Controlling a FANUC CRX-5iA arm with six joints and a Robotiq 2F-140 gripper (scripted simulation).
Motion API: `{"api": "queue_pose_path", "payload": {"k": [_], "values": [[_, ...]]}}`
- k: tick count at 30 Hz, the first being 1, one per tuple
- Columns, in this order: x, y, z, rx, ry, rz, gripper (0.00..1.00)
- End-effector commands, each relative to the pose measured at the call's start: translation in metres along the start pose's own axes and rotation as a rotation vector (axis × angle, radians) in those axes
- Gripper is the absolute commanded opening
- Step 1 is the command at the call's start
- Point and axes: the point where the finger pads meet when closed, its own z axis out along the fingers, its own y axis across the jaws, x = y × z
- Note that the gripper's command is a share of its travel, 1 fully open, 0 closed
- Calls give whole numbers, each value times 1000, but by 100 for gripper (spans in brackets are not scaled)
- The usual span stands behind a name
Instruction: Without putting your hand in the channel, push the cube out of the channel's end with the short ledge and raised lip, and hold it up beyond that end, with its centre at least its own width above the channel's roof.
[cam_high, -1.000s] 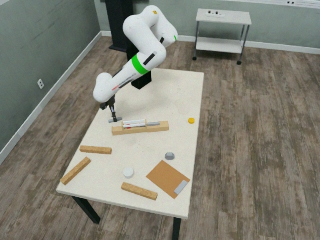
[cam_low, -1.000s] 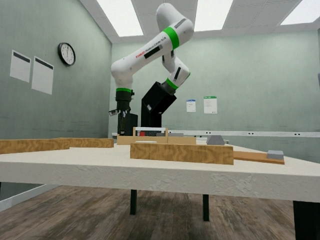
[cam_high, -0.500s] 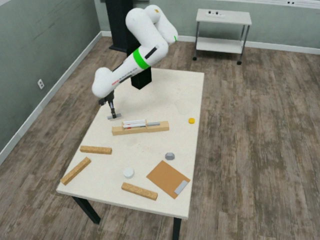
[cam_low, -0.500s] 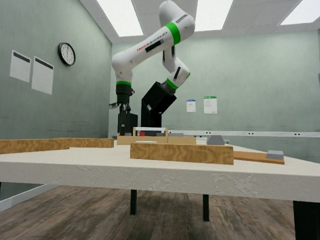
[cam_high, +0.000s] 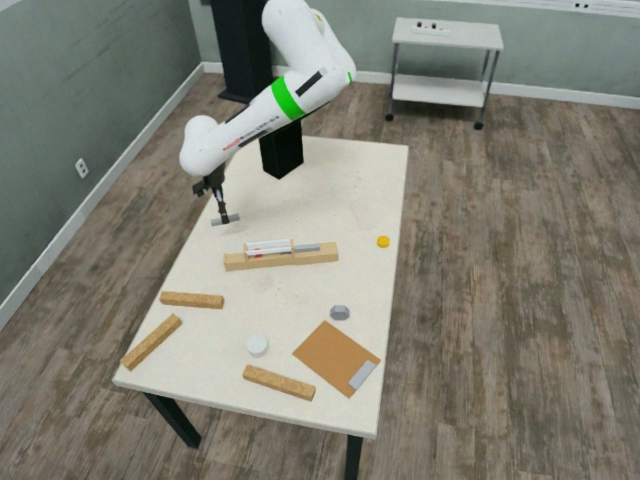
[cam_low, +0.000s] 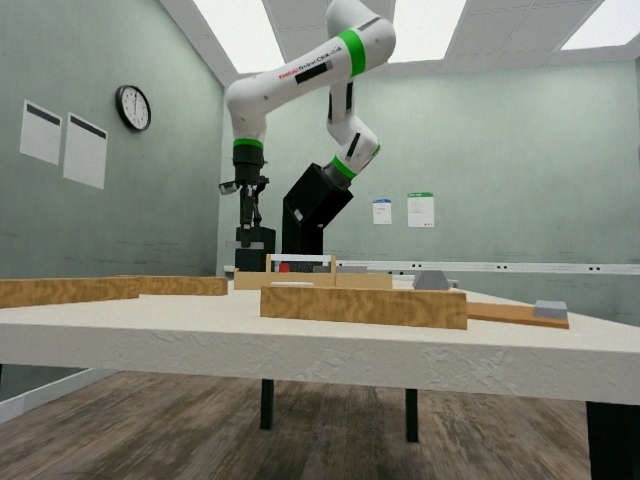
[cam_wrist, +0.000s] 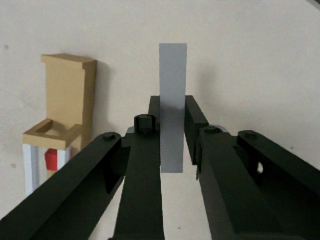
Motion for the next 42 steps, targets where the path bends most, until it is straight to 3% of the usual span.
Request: {"api": "queue_pose_path", "payload": {"k": [1, 31, 34, 41, 42], "values": [[1, 0, -1, 0, 1, 0, 10], [-3, -3, -1, 0, 1, 2, 10], [-26, -16, -1, 0, 1, 14, 10], [-123, -67, 0, 0, 1, 91, 10], [-123, -67, 0, 0, 1, 91, 10]]}}
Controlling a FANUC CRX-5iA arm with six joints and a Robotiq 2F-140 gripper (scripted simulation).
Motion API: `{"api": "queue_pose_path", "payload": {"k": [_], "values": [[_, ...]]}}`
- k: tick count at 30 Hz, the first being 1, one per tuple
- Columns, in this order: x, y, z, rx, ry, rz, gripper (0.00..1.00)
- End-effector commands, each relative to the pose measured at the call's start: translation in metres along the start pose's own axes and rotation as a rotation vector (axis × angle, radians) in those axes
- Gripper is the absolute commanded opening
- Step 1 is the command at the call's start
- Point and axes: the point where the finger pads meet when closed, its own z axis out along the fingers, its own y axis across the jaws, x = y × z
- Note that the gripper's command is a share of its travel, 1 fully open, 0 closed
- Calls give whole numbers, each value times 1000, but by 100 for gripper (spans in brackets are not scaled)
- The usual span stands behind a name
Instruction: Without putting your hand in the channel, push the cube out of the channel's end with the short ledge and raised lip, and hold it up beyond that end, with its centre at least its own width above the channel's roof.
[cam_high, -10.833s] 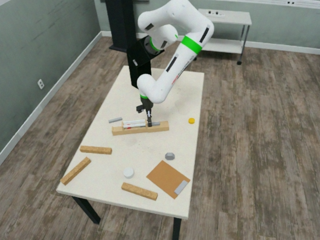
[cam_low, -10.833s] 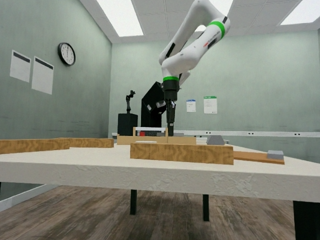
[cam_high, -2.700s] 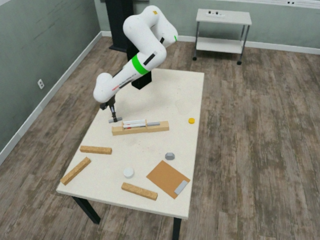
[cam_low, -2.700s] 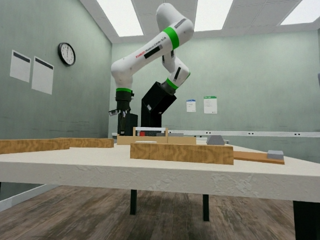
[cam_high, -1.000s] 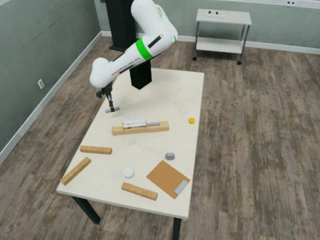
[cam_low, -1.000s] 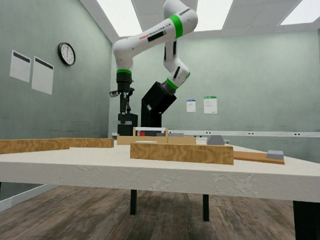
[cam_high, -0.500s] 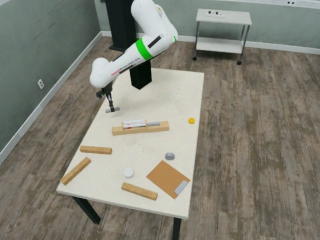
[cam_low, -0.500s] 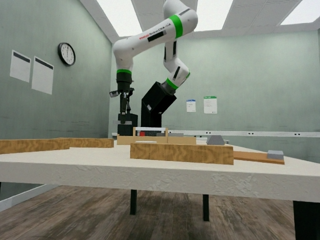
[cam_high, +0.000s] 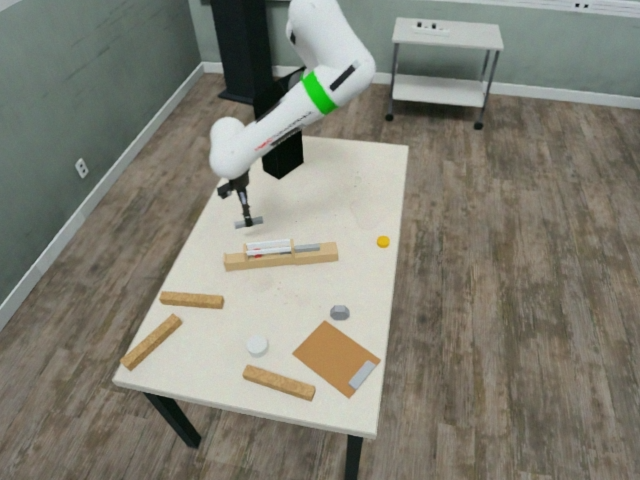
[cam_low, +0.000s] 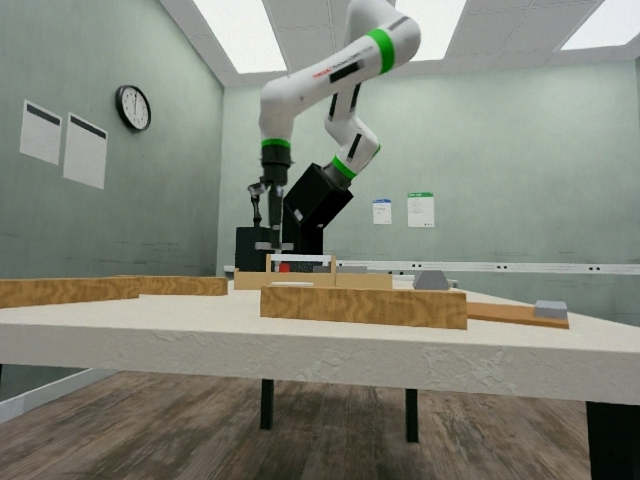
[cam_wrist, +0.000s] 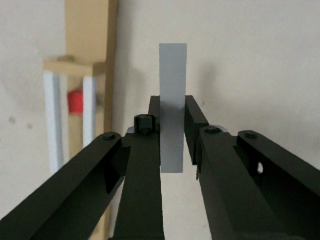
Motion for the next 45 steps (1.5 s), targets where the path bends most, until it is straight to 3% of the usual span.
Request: {"api": "queue_pose_path", "payload": {"k": [1, 2, 16, 18, 19, 22, 28, 37, 45], "values": [[-38, -21, -2, -6, 15, 37, 10], [-73, -37, -1, -7, 15, 50, 10], [-228, -109, 4, -5, 15, 150, 10], [-228, -109, 4, -5, 15, 150, 10], [-263, -127, 3, -5, 15, 151, 10], [-292, -142, 7, -6, 15, 151, 10], [-297, -145, 42, -6, 15, 151, 10], [-297, -145, 47, -6, 15, 151, 10], [-297, -145, 65, -6, 15, 151, 10]]}}
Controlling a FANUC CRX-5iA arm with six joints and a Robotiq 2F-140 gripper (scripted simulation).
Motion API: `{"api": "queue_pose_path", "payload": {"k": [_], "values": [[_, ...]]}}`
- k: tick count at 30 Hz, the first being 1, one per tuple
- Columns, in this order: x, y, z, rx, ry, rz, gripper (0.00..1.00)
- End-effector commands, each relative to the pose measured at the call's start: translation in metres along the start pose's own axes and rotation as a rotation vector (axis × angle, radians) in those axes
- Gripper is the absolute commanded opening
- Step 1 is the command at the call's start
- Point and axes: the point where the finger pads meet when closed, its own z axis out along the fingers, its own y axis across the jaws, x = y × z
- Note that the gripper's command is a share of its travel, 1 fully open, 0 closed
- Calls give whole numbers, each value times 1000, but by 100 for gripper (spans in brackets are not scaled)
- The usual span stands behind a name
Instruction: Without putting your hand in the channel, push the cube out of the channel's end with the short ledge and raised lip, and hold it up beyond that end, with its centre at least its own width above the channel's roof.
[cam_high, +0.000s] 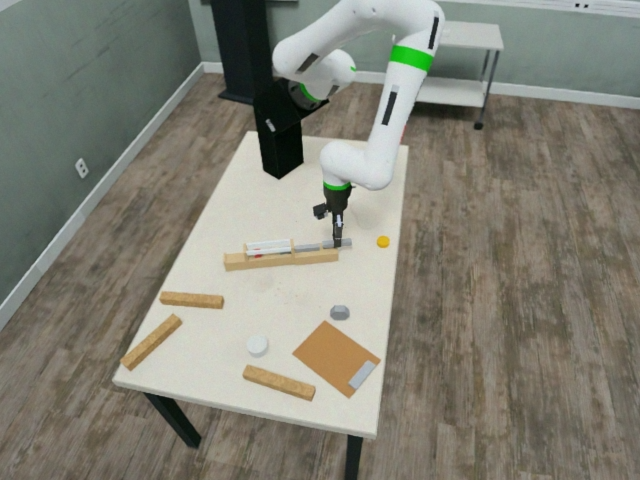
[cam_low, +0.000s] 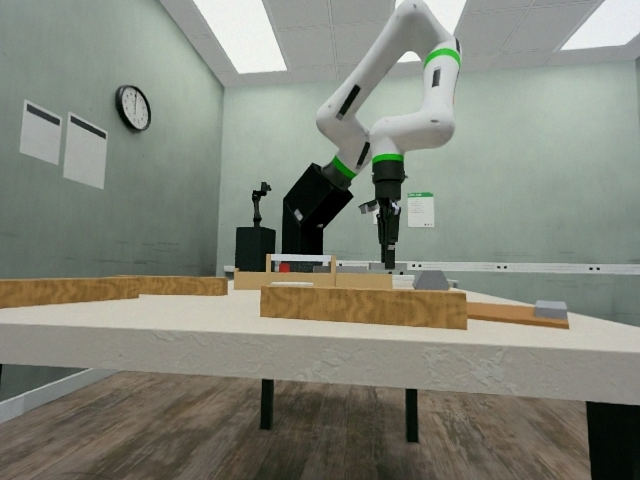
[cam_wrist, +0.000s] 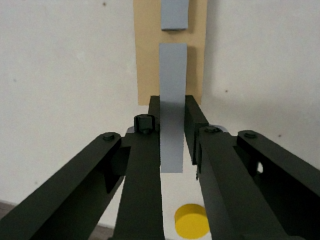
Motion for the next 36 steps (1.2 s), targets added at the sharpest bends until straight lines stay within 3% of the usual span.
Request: {"api": "queue_pose_path", "payload": {"k": [1, 36], "values": [[0, -1, 6, 1, 0, 0, 10], [0, -1, 9, 1, 0, 0, 10]]}}
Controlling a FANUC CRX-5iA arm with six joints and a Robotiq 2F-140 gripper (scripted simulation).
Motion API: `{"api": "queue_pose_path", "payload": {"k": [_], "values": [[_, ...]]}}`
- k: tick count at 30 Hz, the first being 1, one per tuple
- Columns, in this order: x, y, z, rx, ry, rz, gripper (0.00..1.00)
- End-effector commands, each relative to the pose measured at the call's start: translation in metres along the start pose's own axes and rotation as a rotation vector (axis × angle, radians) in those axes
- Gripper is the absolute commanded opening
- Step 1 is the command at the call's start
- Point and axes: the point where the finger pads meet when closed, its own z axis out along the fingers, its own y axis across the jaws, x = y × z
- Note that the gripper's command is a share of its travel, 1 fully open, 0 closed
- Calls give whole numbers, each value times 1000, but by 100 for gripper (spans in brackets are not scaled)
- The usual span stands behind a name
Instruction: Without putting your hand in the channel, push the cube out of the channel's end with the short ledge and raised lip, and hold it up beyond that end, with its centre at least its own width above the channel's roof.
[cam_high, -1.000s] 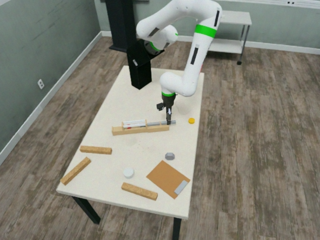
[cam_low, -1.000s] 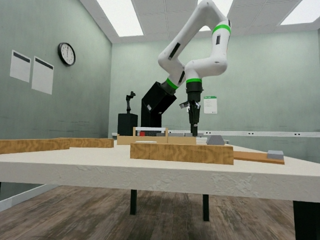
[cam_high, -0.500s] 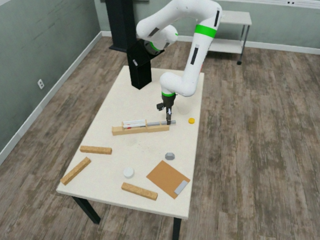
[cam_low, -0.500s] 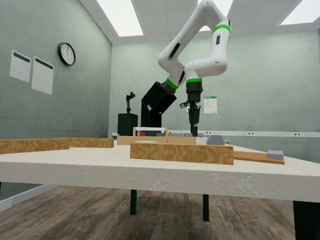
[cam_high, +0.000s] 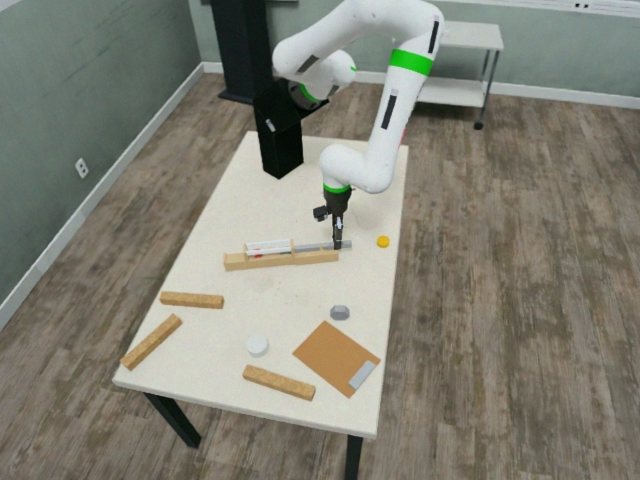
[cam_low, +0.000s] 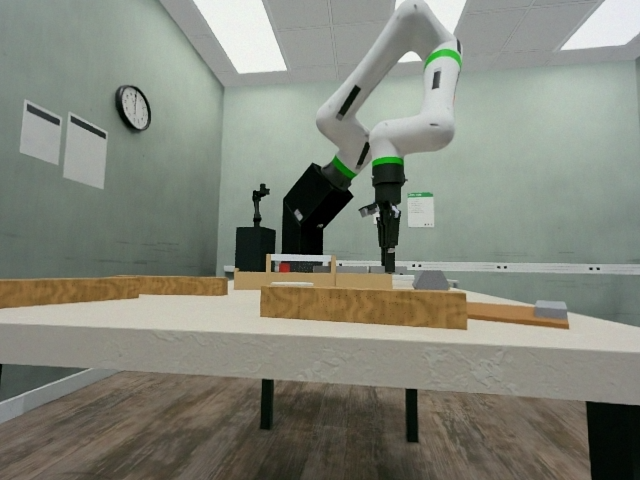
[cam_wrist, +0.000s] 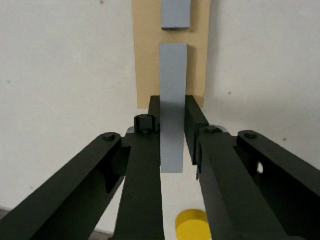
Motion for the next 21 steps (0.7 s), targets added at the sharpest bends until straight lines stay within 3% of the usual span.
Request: {"api": "queue_pose_path", "payload": {"k": [1, 21], "values": [[0, -1, 0, 1, 0, 0, 10], [4, -1, 0, 1, 0, 0, 10]]}}
